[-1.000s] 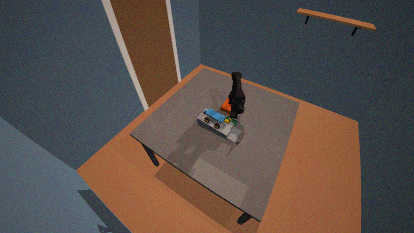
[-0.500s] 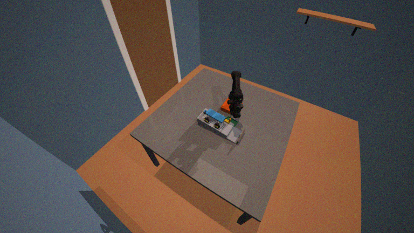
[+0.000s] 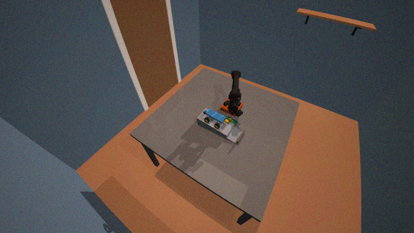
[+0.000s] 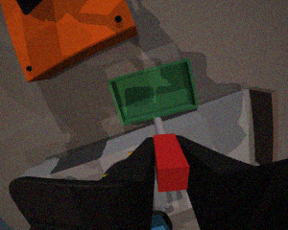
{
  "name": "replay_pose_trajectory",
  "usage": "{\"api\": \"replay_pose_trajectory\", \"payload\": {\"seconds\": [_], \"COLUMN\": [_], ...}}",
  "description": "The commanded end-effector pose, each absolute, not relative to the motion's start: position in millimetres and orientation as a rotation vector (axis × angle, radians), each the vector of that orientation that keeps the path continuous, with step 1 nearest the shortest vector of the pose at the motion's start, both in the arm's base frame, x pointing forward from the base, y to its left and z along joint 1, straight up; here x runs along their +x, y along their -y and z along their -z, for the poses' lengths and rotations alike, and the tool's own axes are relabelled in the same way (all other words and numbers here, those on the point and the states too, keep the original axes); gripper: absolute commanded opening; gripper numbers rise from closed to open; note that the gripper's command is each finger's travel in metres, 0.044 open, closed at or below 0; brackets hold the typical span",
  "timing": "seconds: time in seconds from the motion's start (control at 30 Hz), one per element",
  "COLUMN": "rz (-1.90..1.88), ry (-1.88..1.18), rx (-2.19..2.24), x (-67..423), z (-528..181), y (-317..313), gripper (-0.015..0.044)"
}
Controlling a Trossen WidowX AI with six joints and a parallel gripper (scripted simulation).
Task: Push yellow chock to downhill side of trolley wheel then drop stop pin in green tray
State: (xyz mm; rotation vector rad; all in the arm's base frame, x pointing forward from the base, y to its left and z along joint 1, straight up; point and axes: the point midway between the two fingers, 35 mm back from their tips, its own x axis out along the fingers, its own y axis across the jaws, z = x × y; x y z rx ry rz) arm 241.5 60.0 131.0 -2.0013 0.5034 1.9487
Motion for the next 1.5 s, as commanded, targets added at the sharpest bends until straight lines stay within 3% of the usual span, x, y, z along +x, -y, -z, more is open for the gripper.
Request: {"api": "replay_pose_trajectory", "payload": {"seconds": [0.0,1.47], "rz": [-2.006,-1.949], "ry": [-0.363,-0.080], "rx": [-2.065,-2.046], "x": [241.6,236.1], "z": [-132.3,-49.3], "y": [-59.7,-89.2], "gripper": [0.0000,0.0000]}}
